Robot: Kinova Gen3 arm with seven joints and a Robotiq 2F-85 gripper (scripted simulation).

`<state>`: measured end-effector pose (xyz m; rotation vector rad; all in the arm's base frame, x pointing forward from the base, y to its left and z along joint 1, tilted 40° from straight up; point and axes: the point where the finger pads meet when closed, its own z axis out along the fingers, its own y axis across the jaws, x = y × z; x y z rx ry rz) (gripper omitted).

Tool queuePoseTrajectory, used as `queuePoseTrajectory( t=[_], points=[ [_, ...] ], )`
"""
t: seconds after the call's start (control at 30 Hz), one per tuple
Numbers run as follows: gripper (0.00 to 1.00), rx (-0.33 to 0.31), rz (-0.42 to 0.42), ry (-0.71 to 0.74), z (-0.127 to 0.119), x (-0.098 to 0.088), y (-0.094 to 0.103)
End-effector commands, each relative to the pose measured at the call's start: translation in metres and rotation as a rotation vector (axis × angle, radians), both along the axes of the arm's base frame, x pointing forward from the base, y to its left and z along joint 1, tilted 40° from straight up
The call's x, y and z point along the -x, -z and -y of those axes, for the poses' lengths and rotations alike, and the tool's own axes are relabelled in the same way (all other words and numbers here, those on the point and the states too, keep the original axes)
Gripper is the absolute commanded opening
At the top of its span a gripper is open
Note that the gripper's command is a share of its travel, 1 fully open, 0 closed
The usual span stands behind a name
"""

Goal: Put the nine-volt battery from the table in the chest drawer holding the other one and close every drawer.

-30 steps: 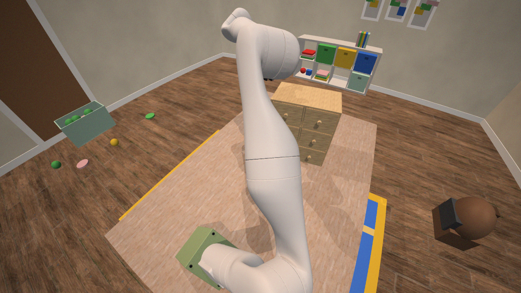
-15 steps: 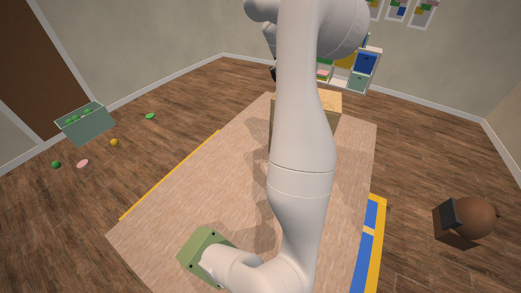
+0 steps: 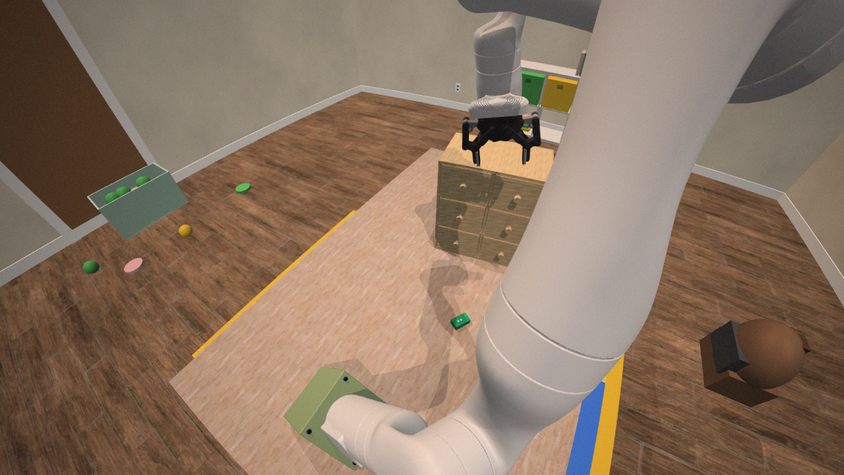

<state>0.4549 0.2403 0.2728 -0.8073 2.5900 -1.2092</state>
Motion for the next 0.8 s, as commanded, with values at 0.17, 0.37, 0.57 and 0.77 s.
queuePoseTrajectory(
  t=[0.17, 0.37, 0.57, 0.77],
  points=[
    [1.00, -0.119, 0.033, 0.211, 0.051, 0.067, -0.036],
    [1.00, -0.166, 0.032, 0.344, 0.080, 0.108, -0.045],
    [1.00, -0.181, 0.031, 0.390, 0.090, 0.123, -0.048],
    [1.00, -0.186, 0.031, 0.397, 0.091, 0.125, -0.048]
  ],
)
